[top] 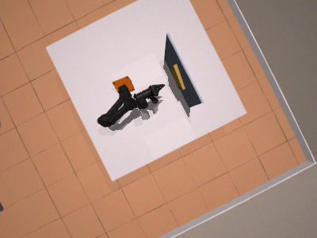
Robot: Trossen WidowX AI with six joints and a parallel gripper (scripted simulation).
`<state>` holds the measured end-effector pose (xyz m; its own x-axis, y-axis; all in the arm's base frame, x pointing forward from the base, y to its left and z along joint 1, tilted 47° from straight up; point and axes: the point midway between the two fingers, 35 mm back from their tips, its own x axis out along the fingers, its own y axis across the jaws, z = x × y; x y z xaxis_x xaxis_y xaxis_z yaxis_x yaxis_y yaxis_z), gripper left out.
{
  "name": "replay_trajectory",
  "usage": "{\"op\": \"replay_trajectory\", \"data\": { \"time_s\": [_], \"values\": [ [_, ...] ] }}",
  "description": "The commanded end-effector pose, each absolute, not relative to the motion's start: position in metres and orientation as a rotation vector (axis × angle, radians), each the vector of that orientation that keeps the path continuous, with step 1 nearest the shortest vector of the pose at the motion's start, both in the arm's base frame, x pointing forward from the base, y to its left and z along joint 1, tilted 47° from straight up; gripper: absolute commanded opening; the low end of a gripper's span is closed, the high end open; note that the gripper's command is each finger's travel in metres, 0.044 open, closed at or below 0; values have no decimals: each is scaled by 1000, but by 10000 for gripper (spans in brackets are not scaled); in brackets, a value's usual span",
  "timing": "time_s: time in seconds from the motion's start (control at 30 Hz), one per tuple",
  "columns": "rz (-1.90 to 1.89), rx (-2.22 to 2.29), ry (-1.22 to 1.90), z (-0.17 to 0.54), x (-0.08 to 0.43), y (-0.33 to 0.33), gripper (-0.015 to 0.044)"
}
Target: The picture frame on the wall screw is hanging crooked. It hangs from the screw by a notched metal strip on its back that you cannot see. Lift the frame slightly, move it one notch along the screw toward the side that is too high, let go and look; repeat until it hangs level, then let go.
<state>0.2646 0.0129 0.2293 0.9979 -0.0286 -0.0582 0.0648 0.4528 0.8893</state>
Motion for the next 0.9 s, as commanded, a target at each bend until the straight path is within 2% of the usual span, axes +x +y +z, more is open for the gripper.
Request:
{"op": "replay_trajectory", "data": {
  "time_s": [0.0,0.57,0.87],
  "values": [
    [-48,1092,33,230,264,13,260],
    [-48,1092,33,229,269,14,260],
    [-46,1092,29,231,321,13,260]
  ]
}}
